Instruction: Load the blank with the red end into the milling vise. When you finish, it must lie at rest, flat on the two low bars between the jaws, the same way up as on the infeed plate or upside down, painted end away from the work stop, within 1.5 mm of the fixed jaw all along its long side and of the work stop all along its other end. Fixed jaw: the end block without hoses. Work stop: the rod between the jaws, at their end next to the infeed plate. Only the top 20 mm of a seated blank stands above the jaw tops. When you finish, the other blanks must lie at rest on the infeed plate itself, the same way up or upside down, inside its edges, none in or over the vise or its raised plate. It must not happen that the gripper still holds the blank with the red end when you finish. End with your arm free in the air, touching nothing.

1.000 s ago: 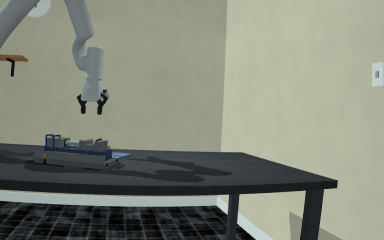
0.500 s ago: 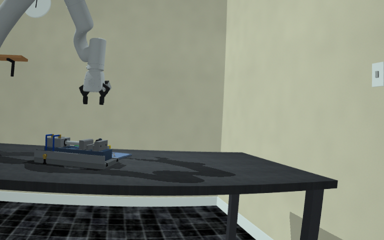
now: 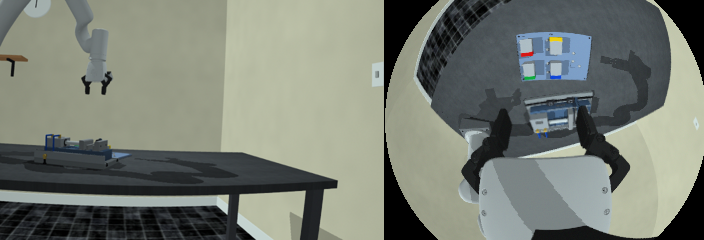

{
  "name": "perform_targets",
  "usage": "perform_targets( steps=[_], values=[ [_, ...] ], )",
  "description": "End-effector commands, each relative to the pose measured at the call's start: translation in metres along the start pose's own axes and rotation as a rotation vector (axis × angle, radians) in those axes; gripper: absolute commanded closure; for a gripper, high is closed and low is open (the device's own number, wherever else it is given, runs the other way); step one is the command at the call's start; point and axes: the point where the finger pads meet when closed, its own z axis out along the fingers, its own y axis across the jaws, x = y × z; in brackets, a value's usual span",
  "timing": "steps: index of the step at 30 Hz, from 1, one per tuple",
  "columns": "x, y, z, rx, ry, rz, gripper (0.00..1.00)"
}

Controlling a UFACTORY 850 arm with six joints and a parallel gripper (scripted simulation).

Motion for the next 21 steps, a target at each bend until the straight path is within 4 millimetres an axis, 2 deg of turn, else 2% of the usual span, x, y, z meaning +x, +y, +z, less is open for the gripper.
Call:
perform_targets(
  steps=[1,6,16,21],
  values=[
    [0.003,0.001,-0.01,-0.001,0.0,0.0,0.0],
    [0.003,0.001,-0.01,-0.001,0.0,0.0,0.0],
    [0.008,0.002,-0.035,-0.001,0.001,0.0,0.0],
    [0.008,0.002,-0.035,-0.001,0.001,0.0,0.0]
  ],
)
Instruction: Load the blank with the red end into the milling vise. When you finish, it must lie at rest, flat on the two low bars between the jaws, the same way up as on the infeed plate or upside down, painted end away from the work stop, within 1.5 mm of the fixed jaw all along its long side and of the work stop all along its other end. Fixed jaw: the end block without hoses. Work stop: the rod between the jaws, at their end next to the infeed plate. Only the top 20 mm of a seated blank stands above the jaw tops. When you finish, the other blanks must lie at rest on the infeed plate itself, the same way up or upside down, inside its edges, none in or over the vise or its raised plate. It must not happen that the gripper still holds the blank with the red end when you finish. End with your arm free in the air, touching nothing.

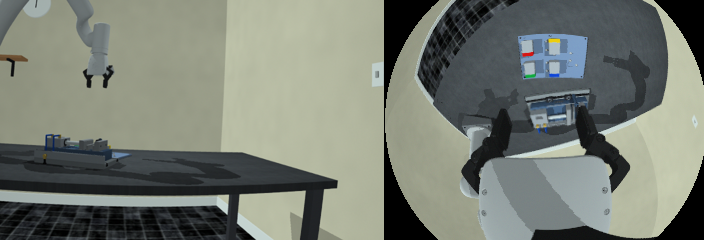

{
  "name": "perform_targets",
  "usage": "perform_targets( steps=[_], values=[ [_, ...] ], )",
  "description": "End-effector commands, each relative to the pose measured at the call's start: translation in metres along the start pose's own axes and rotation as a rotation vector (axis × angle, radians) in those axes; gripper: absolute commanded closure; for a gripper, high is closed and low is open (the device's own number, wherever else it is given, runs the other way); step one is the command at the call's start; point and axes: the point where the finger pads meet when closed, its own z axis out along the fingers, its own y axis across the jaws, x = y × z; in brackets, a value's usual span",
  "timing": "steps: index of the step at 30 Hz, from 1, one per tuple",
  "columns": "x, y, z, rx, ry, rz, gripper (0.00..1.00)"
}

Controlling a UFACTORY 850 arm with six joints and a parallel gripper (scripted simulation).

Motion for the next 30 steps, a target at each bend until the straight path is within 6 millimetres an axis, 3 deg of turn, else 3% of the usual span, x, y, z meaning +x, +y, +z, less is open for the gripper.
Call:
perform_targets(
  steps=[1,30],
  values=[
    [0.0,0.0,-0.001,-0.001,0.001,0.0,0.0],
    [-0.003,0.0,0.013,-0.001,0.001,0.0,0.0]
  ],
)
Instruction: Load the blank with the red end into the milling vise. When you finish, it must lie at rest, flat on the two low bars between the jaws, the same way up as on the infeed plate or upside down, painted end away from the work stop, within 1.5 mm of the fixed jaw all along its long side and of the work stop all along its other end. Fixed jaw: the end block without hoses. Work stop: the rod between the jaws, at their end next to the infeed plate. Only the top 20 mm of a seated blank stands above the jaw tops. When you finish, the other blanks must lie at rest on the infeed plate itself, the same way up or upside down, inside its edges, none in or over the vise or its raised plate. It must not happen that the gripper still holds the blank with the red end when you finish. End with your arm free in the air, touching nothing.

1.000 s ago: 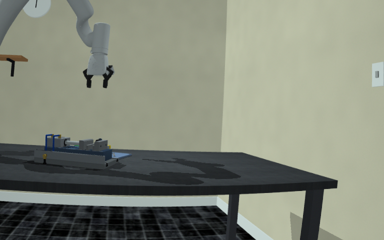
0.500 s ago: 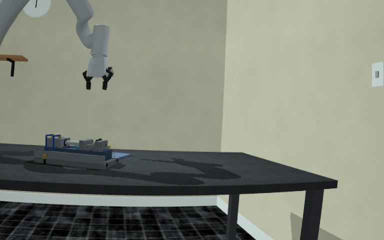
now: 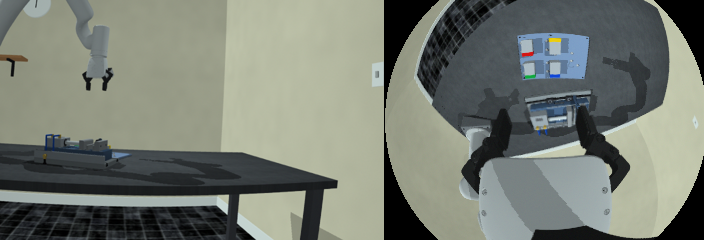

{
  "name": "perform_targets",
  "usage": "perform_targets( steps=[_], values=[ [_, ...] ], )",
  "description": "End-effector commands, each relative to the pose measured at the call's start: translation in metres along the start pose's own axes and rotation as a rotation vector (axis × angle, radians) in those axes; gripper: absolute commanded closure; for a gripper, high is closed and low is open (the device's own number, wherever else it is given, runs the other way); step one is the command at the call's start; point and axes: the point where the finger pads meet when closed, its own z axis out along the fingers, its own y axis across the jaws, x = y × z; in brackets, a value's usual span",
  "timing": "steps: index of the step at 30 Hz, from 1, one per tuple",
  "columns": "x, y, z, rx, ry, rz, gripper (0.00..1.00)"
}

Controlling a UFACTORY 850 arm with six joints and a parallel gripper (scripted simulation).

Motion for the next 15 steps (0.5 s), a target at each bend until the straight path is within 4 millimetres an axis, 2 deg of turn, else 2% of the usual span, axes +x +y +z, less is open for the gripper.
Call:
perform_targets(
  steps=[1,15],
  values=[
    [0.0003,0.0005,-0.0003,-0.001,0.002,0.0,0.0],
    [-0.0002,0.0003,0.0019,-0.001,0.002,0.0,0.0]
  ],
)
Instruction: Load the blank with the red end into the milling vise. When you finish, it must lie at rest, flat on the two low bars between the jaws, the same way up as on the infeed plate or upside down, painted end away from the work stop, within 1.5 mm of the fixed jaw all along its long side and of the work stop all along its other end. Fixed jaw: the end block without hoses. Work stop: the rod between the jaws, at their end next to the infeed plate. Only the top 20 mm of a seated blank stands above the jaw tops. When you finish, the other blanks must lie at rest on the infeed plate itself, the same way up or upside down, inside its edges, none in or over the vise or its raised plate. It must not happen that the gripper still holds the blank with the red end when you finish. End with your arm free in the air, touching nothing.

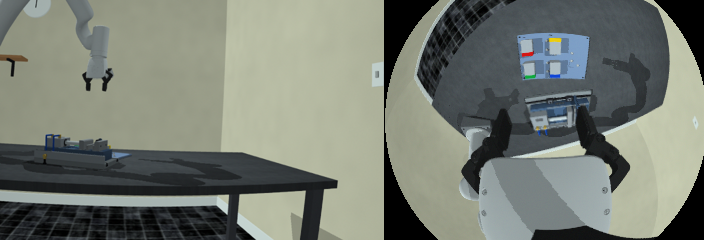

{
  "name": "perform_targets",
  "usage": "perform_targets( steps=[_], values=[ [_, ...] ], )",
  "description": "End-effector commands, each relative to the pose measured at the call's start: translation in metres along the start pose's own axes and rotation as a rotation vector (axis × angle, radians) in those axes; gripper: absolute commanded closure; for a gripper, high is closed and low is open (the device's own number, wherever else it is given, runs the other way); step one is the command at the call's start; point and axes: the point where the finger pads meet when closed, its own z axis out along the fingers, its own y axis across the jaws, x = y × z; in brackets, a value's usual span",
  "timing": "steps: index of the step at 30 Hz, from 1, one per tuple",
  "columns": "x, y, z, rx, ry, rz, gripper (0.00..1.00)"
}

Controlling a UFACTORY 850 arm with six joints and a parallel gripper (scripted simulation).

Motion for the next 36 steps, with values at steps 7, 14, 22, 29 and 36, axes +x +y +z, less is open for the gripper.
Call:
perform_targets(
  steps=[7,14,22,29,36],
  values=[
    [0.0003,0.0004,-0.0002,-0.001,0.002,0.0,0.0],
    [-0.0002,0.0003,0.002,-0.001,0.002,-0.138,0.0],
    [-0.0005,0.0003,0.0035,-0.001,0.002,-0.23,0.0],
    [-0.0003,0.0003,0.0028,-0.002,0.002,-0.137,0.0],
    [-0.0001,0.0003,0.0017,-0.001,0.002,0.0,0.0]
  ],
)
